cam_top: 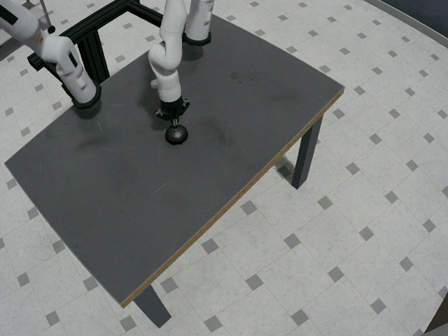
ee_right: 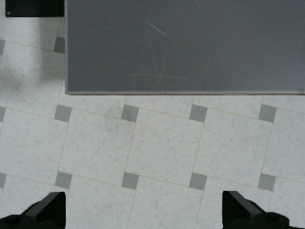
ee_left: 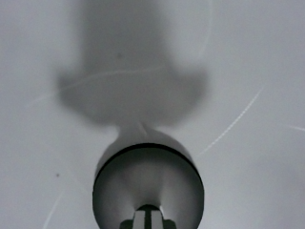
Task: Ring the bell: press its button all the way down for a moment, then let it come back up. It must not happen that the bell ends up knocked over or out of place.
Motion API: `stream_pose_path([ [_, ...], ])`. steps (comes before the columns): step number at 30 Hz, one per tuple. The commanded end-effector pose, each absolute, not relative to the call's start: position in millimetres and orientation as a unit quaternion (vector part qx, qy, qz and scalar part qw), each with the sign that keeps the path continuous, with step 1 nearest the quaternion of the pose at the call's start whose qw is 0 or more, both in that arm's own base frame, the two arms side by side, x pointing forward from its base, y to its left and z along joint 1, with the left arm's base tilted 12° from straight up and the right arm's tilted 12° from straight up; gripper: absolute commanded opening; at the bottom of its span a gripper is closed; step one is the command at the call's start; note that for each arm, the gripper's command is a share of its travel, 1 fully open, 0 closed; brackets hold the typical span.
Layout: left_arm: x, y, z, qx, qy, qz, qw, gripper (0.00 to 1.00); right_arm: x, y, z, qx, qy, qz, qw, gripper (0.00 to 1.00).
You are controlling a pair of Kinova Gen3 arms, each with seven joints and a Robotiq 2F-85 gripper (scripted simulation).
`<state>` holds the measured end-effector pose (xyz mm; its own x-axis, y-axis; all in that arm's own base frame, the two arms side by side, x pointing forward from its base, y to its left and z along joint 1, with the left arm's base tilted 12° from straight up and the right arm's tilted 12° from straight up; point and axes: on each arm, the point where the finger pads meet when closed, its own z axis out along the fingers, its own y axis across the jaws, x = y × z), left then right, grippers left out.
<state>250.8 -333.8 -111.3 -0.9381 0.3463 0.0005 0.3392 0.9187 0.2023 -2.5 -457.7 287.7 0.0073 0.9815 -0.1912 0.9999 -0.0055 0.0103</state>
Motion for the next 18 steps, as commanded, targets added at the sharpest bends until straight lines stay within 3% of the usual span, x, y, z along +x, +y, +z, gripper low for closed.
stream_pose_path([
  [1, 251.1, -334.5, -110.7, 0.175, 0.979, 0.099, 0.018, 0.101, -2.6, -457.9, 288.5, 0.706, 0.701, -0.065, 0.072, 1.0],
  [18, 251.1, -334.5, -110.7, 0.175, 0.979, 0.099, 0.018, 0.101, -2.6, -457.9, 288.5, 0.706, 0.701, -0.065, 0.072, 1.0],
])
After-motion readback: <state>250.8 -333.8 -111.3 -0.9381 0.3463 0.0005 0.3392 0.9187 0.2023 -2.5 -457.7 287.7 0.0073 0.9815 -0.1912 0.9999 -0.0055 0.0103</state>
